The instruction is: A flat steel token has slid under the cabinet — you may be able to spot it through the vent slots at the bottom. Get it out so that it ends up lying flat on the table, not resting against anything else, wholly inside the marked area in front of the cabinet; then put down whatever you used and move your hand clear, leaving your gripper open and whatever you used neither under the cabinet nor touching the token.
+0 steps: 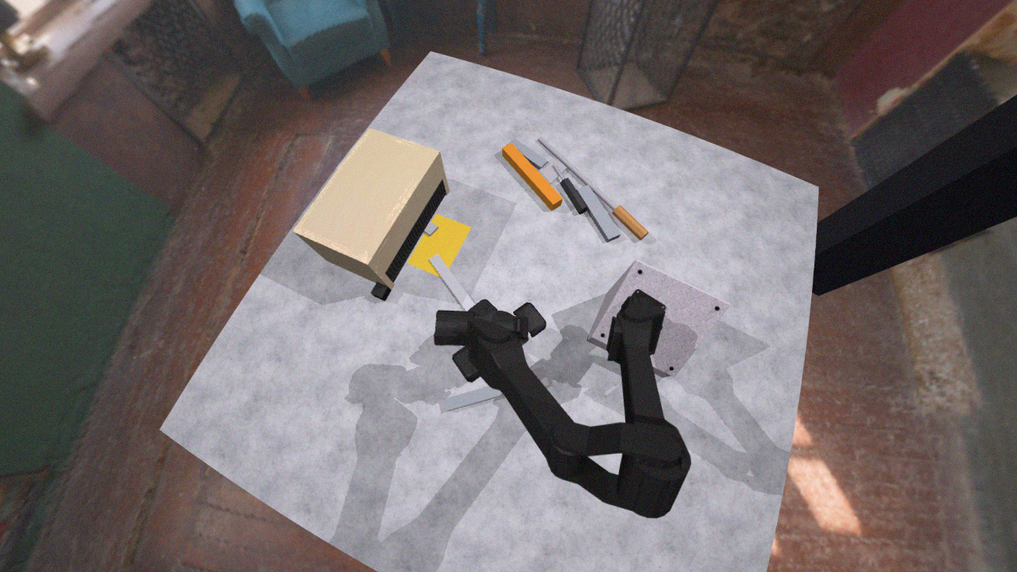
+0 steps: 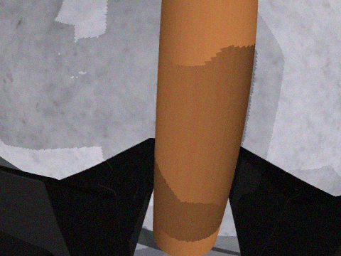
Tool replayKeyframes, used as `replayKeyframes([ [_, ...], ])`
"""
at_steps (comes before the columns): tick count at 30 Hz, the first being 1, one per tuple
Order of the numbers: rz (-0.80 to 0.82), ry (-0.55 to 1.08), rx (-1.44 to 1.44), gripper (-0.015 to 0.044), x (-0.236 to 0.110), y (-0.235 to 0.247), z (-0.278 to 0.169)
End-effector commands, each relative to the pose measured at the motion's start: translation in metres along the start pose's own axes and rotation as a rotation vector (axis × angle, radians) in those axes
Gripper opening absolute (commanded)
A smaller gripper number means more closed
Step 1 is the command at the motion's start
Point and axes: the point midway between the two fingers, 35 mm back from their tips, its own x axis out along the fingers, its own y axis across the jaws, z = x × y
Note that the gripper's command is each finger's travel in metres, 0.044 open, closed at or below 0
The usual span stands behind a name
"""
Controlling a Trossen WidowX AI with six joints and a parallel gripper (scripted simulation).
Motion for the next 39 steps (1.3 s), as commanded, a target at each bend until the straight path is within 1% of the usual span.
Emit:
replayKeyframes([
  [1,0.002,-0.003,0.026,0.0000,-0.001,-0.001,-0.002],
  [15,0.002,-0.003,0.134,0.0000,-0.001,-0.001,-0.003],
  [39,0.004,-0.003,0.168,0.0000,-0.001,0.029,-0.007],
])
